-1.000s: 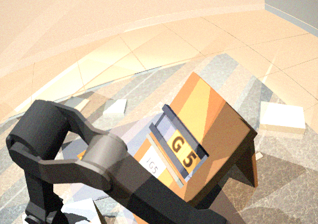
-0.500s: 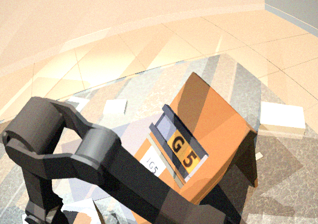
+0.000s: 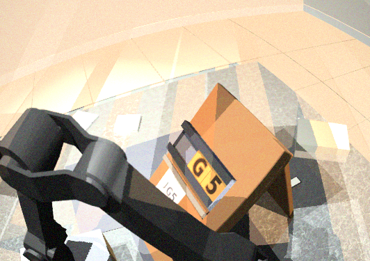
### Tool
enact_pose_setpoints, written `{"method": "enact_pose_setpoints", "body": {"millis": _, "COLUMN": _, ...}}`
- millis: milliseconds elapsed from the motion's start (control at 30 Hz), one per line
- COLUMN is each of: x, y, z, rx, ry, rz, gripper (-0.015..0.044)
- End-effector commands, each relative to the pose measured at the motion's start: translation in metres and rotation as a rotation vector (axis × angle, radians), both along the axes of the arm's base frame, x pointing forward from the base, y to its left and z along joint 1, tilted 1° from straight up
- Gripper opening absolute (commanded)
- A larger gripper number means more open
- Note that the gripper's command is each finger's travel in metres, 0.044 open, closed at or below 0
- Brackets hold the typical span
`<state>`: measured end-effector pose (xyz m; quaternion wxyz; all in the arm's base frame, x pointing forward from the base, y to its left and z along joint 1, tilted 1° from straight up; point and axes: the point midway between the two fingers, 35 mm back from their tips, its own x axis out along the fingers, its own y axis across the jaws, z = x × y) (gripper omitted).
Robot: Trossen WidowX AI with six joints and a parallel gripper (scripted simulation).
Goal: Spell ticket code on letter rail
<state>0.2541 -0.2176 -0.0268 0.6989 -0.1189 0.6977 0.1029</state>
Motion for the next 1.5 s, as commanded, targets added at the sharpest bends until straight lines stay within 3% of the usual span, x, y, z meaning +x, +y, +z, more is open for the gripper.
{"method": "enact_pose_setpoints", "body": {"millis": 0, "x": 0.000, "y": 0.000, "z": 0.003, "rx": -0.005, "ry": 0.002, "rz": -0.003, "gripper": 0.0000}}
{"method": "enact_pose_setpoints", "body": {"millis": 667, "x": 0.009, "y": 0.000, "z": 0.019, "rx": -0.035, "ry": -0.042, "rz": 0.029, "gripper": 0.0000}}
{"method": "enact_pose_setpoints", "body": {"millis": 1467, "x": 0.090, "y": 0.017, "z": 0.134, "rx": -0.335, "ry": -0.431, "rz": 0.305, "gripper": 0.0000}}
